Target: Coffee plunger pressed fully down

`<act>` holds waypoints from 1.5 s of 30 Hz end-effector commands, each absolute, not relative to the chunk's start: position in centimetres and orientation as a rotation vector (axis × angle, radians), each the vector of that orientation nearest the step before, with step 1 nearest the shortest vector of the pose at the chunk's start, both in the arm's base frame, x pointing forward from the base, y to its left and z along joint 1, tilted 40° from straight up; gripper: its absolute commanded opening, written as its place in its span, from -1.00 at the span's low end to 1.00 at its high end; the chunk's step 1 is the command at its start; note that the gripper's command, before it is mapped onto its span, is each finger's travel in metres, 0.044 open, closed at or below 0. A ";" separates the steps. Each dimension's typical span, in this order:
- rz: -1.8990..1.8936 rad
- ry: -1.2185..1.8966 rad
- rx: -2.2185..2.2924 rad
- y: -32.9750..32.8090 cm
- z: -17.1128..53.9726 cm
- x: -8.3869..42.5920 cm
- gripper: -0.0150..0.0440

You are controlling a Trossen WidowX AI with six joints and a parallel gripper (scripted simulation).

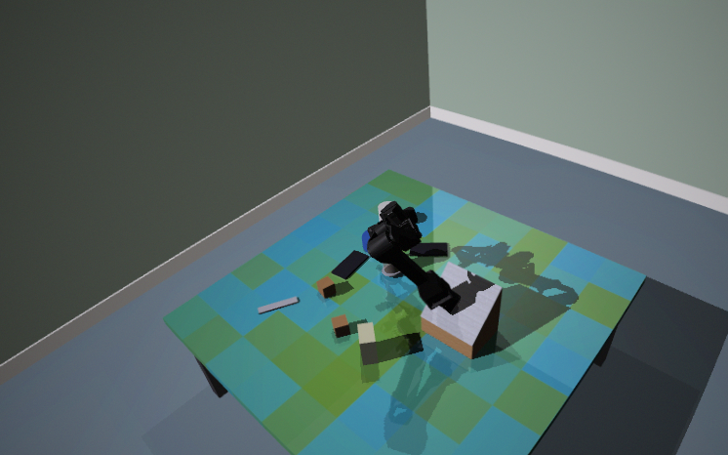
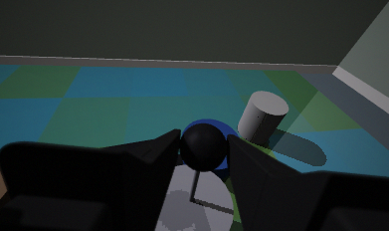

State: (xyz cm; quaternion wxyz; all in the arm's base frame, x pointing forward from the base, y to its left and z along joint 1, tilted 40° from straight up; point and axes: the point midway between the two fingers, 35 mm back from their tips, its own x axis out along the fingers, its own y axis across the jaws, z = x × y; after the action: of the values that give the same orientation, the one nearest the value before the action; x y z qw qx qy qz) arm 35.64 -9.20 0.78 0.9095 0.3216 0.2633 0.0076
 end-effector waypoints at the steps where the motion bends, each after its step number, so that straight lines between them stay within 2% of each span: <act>1: 0.040 0.630 0.711 -7.0 -1.6 34.8 -0.06; 45: 0.041 0.628 0.711 -7.6 -1.9 36.3 -0.06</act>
State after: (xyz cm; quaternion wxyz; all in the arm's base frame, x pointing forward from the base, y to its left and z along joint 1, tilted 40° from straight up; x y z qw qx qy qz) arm 36.46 -8.15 -1.20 0.8970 0.3334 0.2900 0.0146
